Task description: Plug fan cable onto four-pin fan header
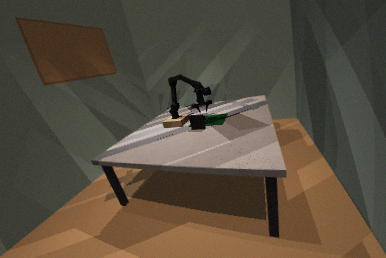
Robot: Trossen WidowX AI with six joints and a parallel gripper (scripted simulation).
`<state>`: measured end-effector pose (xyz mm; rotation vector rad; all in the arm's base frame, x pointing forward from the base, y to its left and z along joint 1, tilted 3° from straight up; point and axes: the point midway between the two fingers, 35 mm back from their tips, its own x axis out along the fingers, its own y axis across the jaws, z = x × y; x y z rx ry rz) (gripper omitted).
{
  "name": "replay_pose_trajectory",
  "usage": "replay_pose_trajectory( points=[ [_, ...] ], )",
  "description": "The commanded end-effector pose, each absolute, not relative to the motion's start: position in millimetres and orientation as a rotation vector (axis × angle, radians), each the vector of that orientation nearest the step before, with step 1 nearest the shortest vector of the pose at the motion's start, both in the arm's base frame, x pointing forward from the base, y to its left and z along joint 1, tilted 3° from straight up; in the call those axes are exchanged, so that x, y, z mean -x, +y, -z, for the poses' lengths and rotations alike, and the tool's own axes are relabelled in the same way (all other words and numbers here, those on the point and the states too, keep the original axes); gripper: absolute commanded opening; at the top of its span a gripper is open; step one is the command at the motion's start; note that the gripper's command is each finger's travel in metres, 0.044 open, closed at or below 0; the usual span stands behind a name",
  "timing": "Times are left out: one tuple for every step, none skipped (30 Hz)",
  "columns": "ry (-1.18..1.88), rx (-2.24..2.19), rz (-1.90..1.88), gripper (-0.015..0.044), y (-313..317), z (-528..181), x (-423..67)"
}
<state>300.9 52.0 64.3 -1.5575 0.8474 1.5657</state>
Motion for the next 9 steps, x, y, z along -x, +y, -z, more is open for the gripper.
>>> replay_pose_trajectory(
  points=[
    [0.839, 1.557, -1.580, 0.0260, 89, -68, -281],
    [0.838, 1.556, -1.581, 0.0260, 101, -68, -274],
    [0.838, 1.554, -1.581, 0.0260, 113, -69, -266],
    [0.837, 1.553, -1.582, 0.0260, 123, -69, -257],
    [0.836, 1.552, -1.583, 0.0260, 134, -70, -248],
    [0.836, 1.551, -1.584, 0.0260, 141, -70, -241],
    [0.835, 1.550, -1.585, 0.0260, 146, -70, -237],
    [0.835, 1.550, -1.585, 0.0260, 147, -70, -235],
    [0.835, 1.550, -1.585, 0.0260, 147, -70, -235]
  ],
)
